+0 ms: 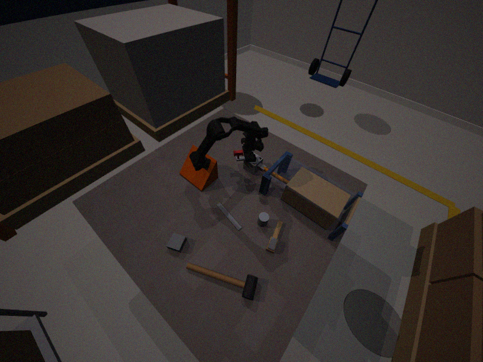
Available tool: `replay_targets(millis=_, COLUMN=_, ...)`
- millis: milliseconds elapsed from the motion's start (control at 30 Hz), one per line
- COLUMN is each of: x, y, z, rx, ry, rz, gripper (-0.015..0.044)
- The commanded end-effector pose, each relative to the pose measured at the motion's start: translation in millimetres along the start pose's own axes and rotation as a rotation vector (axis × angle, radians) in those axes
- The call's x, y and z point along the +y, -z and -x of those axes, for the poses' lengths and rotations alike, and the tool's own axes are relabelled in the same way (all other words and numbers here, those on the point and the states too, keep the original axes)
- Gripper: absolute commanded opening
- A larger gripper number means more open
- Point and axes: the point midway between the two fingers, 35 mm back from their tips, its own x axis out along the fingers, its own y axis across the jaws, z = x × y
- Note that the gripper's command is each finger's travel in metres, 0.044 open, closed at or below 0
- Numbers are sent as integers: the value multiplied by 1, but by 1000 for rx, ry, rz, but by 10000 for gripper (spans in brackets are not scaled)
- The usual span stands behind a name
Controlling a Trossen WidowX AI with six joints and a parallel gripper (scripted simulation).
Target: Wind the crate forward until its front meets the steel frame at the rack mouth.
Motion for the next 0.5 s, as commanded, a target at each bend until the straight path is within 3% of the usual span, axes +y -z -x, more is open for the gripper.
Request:
replay_targets(millis=0, x=1, y=0, z=-4, rx=4, ry=-6, rz=-32, gripper=0)
replay_targets(millis=467, x=3, y=-1, z=-4, rx=4, ry=-10, rz=-75, gripper=0)
